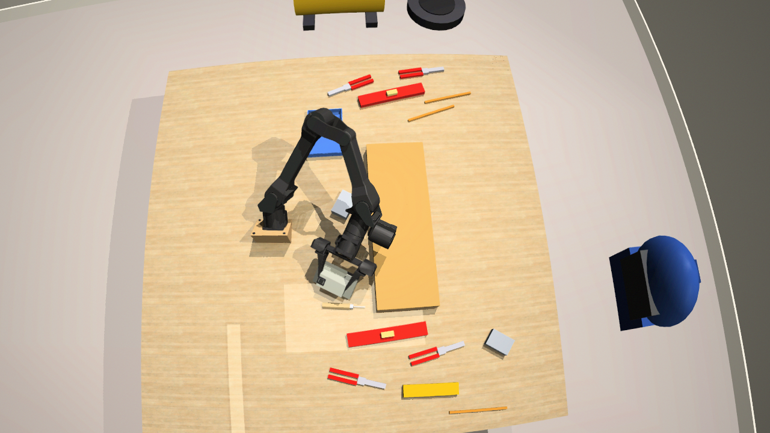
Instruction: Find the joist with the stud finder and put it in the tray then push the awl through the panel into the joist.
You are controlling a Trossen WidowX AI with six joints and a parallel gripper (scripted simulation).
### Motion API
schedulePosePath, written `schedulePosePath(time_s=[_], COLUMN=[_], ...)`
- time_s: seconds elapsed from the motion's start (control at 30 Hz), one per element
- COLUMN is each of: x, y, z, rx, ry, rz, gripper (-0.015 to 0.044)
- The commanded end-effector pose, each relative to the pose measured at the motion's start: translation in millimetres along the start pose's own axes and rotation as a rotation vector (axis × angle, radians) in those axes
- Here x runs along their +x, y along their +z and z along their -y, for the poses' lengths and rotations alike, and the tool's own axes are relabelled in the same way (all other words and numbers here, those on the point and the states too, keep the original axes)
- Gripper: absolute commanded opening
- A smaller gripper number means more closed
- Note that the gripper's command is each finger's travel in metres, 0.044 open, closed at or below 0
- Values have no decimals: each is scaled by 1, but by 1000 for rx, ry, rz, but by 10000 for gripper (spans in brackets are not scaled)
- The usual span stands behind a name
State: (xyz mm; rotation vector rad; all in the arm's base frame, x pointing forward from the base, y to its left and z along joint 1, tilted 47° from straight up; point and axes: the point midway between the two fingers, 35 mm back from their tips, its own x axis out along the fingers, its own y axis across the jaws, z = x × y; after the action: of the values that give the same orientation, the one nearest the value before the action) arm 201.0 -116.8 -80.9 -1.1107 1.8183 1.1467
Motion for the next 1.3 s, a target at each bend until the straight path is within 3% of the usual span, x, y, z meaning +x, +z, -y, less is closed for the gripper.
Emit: schedulePosePath(time_s=[0.0,1.27], x=[-1,0], y=[4,0], z=[1,0], rx=[-7,-1], ry=[-3,0], rz=[21,1], gripper=[378,378])
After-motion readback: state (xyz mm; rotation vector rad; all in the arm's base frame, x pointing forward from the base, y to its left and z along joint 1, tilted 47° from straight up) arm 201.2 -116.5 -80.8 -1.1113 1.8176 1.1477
